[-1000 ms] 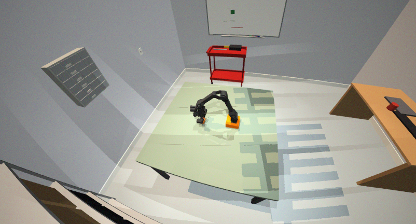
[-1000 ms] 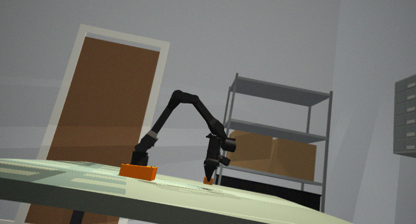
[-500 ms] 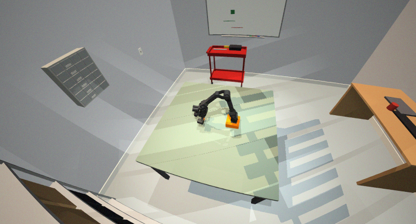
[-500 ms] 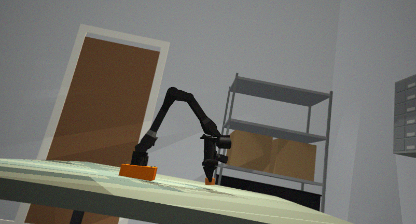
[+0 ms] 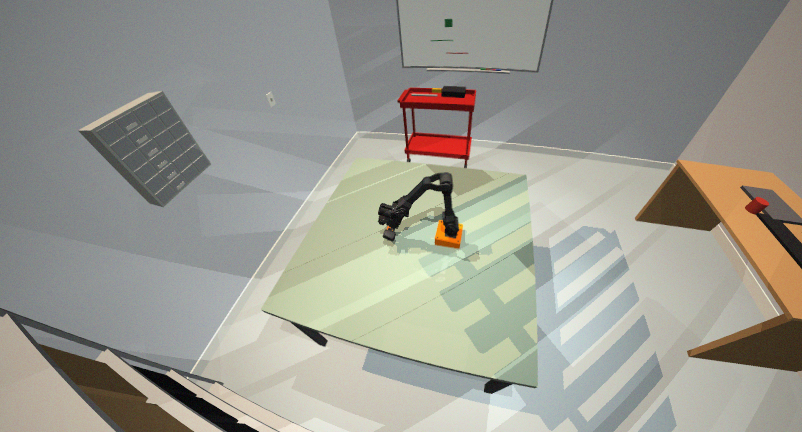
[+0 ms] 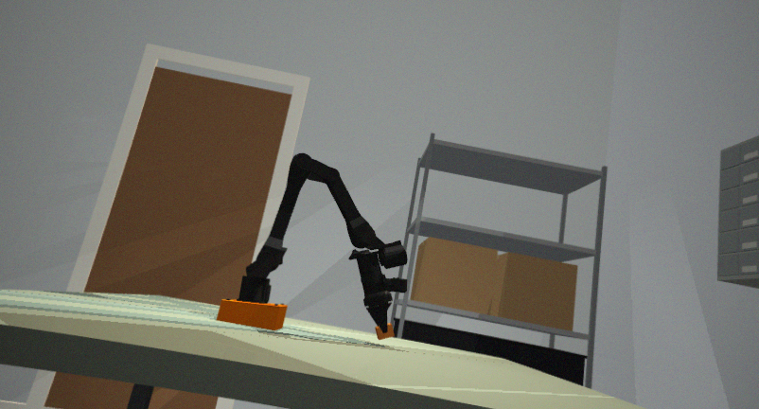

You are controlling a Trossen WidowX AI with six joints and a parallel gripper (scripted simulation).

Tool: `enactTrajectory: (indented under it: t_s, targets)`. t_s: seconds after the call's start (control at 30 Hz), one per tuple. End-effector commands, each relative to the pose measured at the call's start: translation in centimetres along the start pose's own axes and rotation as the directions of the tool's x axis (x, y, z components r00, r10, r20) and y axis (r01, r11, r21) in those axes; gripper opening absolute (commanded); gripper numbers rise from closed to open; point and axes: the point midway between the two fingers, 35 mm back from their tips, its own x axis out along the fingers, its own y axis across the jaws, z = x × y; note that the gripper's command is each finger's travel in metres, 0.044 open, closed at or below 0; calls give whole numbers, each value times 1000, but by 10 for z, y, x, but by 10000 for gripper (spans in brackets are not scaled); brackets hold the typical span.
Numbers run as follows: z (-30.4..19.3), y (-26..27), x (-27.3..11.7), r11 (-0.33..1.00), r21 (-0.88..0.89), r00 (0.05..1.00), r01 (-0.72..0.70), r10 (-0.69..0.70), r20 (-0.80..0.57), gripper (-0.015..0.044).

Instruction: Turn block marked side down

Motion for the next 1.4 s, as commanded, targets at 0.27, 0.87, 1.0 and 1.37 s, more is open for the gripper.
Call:
enactTrajectory:
  t_s: [0.27,0.87,1.0,1.37]
  targets:
    - [-3,-1,-5,1000,11,990,0,-1,139,0]
    - [-1,3,32,1000,-1,934,4,-3,358,0]
    - [-2,4,35,1000,0,913,4,-3,408,0]
    - [-9,3,35,1000,6,845,1,-4,535,0]
